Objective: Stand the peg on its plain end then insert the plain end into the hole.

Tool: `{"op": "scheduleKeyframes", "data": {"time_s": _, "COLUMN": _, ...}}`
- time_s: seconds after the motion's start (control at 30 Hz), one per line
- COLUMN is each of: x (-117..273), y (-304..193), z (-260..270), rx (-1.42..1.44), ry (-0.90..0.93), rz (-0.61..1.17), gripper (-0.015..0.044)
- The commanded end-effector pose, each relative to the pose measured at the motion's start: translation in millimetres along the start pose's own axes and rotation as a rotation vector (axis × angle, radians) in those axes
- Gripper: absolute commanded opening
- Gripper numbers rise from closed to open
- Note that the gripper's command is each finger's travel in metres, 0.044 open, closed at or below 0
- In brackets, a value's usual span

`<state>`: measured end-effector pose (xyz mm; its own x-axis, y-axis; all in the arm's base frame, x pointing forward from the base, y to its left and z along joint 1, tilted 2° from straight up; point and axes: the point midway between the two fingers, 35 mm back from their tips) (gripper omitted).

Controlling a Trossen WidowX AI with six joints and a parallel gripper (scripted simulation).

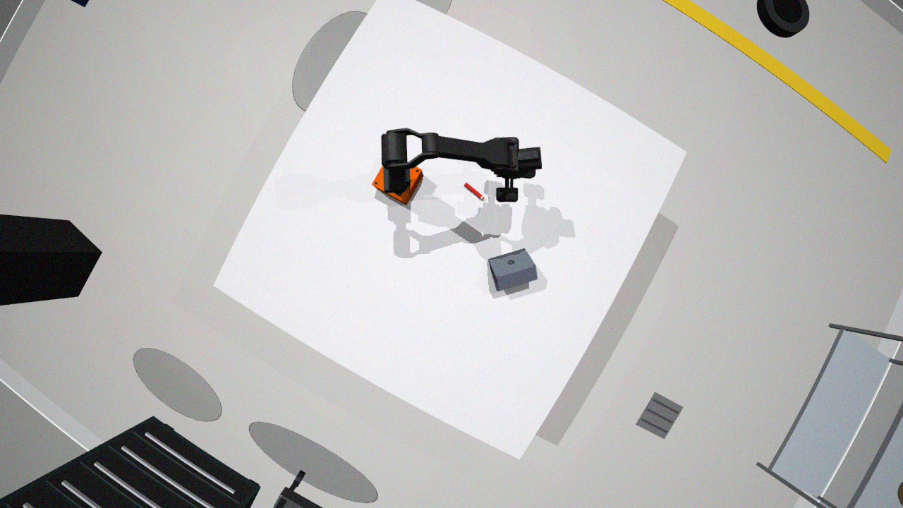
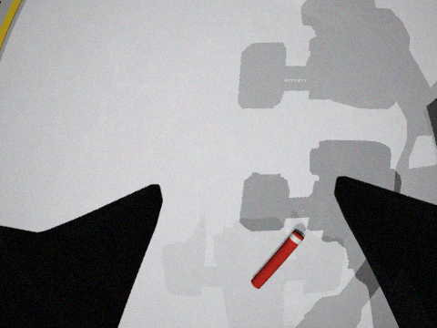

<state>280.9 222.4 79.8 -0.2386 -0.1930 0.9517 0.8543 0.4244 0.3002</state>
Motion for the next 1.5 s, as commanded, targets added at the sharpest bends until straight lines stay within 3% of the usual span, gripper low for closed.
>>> {"op": "scheduleKeyframes", "data": {"time_s": 0.0, "x": -7, "y": -18, "z": -16, "rx": -0.139, "ry": -0.031, "rz": 0.067, "gripper": 0.044}}
{"op": "scheduleKeyframes", "data": {"time_s": 0.57, "x": -16, "y": -78, "z": -62, "rx": -0.642, "ry": -0.167, "rz": 0.264, "gripper": 0.044}}
{"op": "scheduleKeyframes", "data": {"time_s": 1.47, "x": -44, "y": -85, "z": -64, "rx": -0.647, "ry": -0.169, "rz": 0.266, "gripper": 0.044}}
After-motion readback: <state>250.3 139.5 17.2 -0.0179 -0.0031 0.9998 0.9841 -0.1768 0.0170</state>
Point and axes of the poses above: the point midway between the two fingers, 35 mm back from their tips, its own x axis back along the fingers, its own z axis across the jaws, y = z × x, and after that the axes turned 7 degrees about -x, right-handed
